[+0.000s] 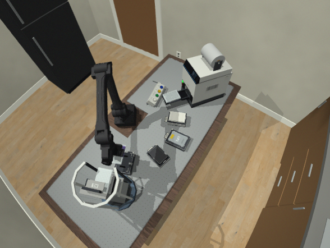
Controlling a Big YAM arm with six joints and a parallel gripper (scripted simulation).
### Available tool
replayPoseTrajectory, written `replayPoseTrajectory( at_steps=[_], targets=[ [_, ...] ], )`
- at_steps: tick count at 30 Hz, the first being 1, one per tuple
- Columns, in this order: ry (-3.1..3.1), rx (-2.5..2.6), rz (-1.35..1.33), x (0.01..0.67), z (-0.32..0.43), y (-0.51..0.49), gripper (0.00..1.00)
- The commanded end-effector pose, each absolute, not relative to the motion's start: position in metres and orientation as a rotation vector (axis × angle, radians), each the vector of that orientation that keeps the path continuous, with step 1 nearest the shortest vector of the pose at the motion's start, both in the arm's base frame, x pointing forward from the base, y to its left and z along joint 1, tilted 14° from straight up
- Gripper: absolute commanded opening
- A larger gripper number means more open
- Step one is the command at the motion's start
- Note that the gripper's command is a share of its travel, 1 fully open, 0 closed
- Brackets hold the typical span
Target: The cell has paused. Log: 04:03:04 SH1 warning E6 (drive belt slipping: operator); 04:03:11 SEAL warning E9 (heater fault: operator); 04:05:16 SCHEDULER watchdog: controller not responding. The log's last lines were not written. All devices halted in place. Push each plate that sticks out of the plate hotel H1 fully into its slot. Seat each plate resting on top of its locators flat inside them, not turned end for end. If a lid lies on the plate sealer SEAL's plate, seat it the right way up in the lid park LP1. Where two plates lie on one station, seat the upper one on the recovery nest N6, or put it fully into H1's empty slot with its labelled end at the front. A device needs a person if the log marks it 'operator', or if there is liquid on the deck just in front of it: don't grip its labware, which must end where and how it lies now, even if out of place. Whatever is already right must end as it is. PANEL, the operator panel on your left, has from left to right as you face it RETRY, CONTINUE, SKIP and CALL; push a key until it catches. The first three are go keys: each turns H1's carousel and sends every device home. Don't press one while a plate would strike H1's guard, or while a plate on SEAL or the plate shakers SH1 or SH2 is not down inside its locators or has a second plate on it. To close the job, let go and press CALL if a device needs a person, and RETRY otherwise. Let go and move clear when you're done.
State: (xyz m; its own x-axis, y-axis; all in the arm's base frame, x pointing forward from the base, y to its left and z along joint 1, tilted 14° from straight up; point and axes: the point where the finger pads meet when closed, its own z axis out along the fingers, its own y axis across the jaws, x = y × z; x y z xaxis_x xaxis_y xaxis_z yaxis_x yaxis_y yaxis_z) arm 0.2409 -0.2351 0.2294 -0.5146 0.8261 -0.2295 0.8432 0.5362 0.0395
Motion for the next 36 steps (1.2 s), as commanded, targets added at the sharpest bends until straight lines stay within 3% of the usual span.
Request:
replayPoseTrajectory(
  at_steps=[1, 36],
  targets=[
    [2.539, 1.396, -0.12, 0.245, 0.233, -0.243, 0.84],
    [2.507, 1.379, -0.133, 0.251, 0.216, -0.249, 0.84]
  ],
)
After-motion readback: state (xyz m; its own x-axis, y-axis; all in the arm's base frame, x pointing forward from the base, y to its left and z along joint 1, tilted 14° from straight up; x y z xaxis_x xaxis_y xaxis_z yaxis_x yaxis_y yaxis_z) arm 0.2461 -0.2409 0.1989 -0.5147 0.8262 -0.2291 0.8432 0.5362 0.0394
